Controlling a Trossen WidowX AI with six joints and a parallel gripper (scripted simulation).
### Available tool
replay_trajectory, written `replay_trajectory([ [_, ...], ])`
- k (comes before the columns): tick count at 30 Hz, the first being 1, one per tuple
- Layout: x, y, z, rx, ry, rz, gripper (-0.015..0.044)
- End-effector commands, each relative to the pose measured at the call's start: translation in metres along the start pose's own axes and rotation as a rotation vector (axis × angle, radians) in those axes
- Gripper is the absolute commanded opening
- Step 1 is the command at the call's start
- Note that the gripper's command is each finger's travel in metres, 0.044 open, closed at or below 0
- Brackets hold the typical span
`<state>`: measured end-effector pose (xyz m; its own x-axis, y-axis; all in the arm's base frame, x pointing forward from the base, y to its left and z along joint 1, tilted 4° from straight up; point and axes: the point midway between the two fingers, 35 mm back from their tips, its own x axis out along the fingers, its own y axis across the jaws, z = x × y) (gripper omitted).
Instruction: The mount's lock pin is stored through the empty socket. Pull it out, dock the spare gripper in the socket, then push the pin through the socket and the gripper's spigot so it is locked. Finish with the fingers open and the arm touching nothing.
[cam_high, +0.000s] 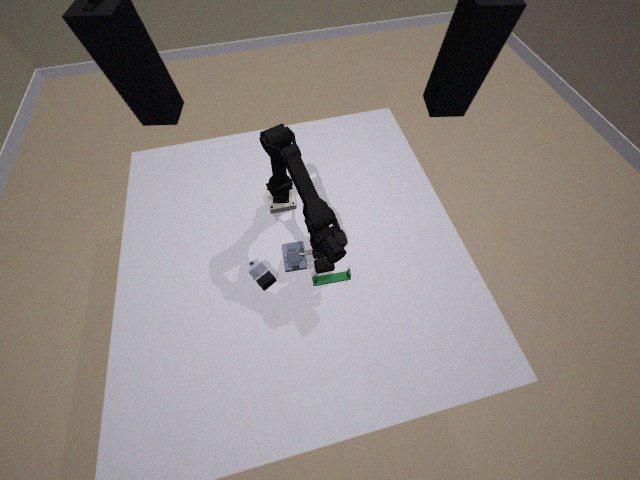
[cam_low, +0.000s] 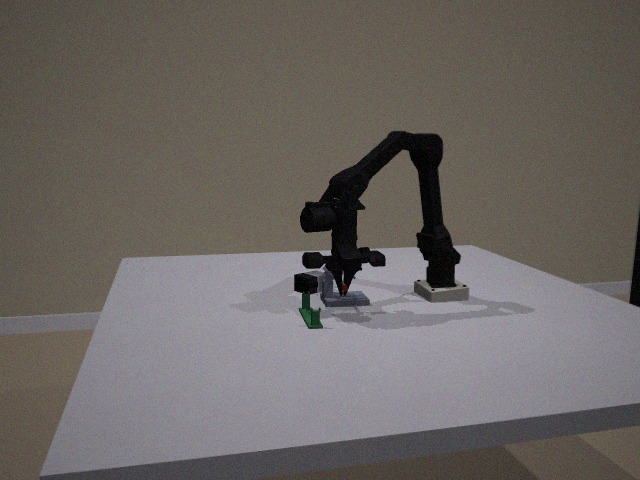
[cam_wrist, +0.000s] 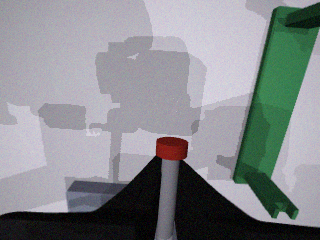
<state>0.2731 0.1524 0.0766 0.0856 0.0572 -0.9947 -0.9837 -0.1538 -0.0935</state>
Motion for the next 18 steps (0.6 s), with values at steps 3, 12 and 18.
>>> replay_trajectory([
  [3,0.0011,-0.0001,-0.0006,0.000,0.004,0.001,0.0000],
  [12,-0.0057,-0.0006,0.0033,0.009,-0.099,0.004,0.0000],
  [18,-0.0085,-0.0006,0.0069,0.012,-0.168,0.010,0.0000],
])
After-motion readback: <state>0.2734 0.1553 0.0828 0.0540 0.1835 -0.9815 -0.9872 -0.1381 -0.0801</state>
